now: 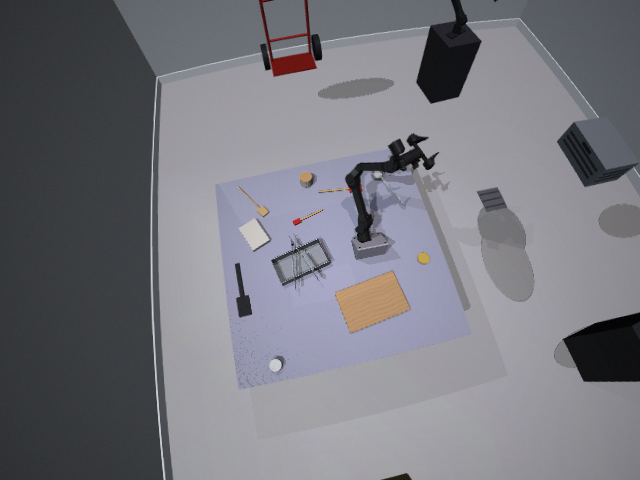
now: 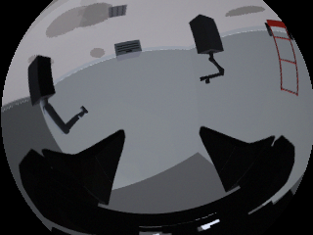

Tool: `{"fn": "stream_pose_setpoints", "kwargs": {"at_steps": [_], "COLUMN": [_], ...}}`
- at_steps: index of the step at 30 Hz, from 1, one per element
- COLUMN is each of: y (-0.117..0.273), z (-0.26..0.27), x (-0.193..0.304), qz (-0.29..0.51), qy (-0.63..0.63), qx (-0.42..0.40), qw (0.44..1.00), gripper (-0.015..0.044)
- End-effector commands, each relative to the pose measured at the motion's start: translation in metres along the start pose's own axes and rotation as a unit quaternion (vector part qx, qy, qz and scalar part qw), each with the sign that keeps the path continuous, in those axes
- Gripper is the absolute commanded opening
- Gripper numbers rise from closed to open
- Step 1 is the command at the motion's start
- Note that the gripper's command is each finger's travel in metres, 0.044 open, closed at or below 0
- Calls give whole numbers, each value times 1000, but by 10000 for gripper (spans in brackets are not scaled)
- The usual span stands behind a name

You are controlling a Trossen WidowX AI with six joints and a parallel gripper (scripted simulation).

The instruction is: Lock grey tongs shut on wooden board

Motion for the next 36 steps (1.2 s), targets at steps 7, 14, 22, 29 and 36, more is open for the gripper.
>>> {"fn": "stream_pose_setpoints", "kwargs": {"at_steps": [7, 14, 22, 29, 36], "y": [53, 120, 207, 286, 357], "z": [67, 112, 150, 173, 185], "x": [55, 88, 111, 112, 101], "qz": [148, 274, 410, 518, 593], "qy": [-110, -181, -247, -311, -353], "qx": [-137, -230, -312, -360, -392], "qw": [973, 916, 821, 711, 609], "gripper": [440, 440, 440, 440, 440]}}
Point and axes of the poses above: the point midway between the two fingers, 35 mm back from their tips, its own y axis back along the fingers, its own z axis across the jaws, x = y × z, the point moved 7 cm from there along y, back along the fingers, and after that the axes turned 3 degrees about y, right-handed, at the moved point
